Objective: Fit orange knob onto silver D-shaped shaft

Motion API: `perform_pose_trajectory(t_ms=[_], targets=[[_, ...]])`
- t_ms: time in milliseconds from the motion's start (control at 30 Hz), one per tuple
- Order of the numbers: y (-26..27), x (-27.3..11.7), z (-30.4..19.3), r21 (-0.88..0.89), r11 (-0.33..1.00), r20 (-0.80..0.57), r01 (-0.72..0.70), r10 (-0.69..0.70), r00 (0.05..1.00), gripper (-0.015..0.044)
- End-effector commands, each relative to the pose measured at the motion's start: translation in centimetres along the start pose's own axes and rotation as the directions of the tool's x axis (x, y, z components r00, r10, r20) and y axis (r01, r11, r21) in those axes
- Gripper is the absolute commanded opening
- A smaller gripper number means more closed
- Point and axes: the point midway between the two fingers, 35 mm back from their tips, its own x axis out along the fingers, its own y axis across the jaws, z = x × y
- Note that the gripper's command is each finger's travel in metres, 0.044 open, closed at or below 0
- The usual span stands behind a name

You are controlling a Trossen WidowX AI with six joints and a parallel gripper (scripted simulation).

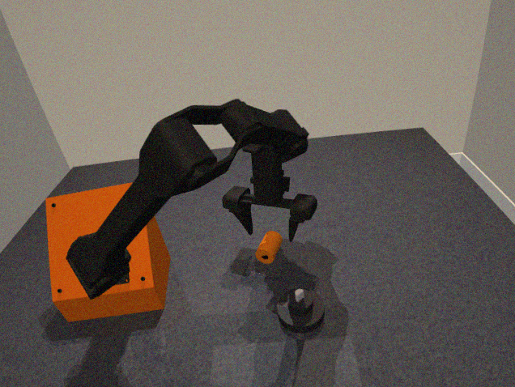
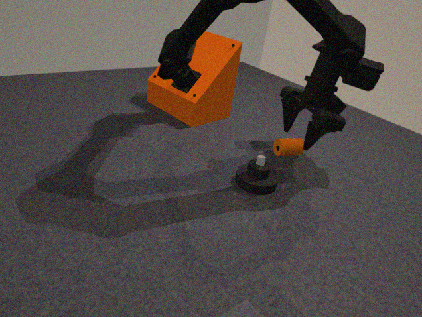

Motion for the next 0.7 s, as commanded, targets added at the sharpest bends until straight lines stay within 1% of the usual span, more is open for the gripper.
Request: perform_pose_trajectory(t_ms=[0, 467, 667], targets=[[0.0, 0.8, 0.0, -0.006, 1.000, -0.006, -0.001, 0.001, 1.000, 0.0440], [0.1, 2.8, 0.2, -0.006, 1.000, -0.007, 0.000, 0.000, 1.000, 0.0440], [0.1, 2.8, 0.2, -0.006, 1.000, -0.007, 0.000, 0.000, 1.000, 0.0282]])
